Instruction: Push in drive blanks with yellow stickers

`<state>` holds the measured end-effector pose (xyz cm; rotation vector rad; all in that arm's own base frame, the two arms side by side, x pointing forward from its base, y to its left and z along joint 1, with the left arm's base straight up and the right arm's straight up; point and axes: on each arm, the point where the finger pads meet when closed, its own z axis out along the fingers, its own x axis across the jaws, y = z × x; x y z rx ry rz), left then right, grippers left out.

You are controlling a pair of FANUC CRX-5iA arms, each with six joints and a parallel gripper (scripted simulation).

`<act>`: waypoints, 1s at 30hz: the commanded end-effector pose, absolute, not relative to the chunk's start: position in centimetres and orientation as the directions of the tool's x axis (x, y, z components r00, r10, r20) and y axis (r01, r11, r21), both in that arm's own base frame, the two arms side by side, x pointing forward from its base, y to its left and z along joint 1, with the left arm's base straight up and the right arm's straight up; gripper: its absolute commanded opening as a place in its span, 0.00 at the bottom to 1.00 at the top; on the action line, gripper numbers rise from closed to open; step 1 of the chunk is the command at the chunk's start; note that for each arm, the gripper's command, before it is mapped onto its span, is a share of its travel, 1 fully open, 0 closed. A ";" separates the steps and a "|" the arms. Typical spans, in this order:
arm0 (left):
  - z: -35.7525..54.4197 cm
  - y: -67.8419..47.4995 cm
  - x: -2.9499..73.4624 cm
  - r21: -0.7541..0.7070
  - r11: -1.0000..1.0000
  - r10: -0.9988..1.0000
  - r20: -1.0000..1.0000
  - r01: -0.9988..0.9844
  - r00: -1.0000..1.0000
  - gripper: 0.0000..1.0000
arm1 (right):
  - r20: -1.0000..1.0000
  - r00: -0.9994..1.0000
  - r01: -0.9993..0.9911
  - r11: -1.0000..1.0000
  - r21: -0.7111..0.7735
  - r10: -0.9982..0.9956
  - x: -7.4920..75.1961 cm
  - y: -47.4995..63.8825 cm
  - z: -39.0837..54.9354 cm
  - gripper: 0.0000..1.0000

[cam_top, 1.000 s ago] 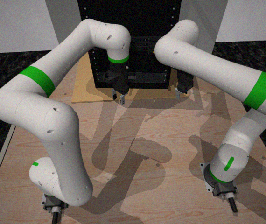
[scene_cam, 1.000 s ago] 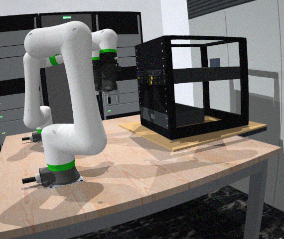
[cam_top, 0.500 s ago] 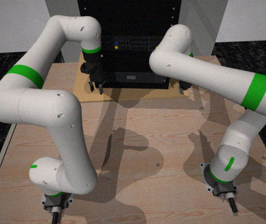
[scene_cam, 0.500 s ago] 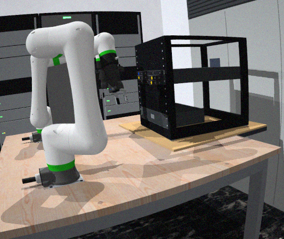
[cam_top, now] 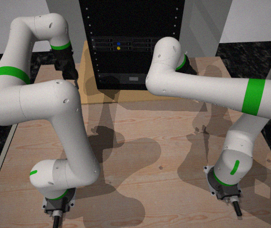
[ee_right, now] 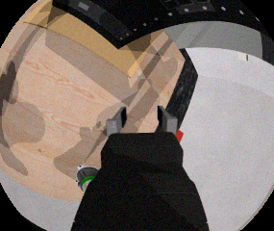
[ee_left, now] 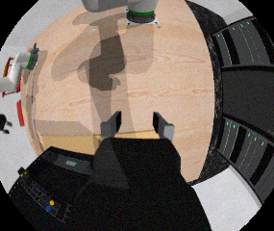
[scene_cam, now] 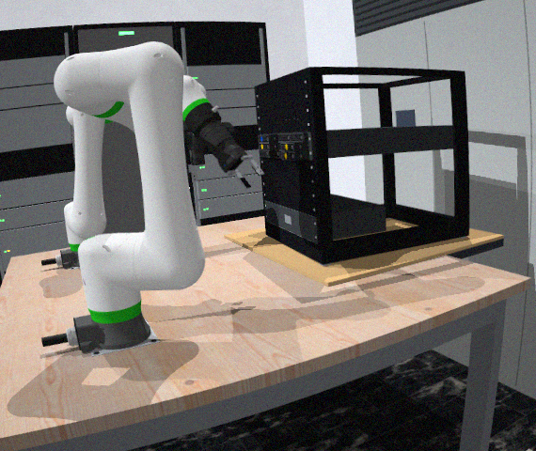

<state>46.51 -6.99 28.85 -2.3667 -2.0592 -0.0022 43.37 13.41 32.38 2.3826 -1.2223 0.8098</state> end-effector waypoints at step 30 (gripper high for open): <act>29.0 28.2 38.2 0.000 0.595 0.804 0.000 0.804 -0.595 1.00 | 0.993 0.085 -0.308 -0.950 -0.053 -0.082 47.0 32.4 39.9 1.00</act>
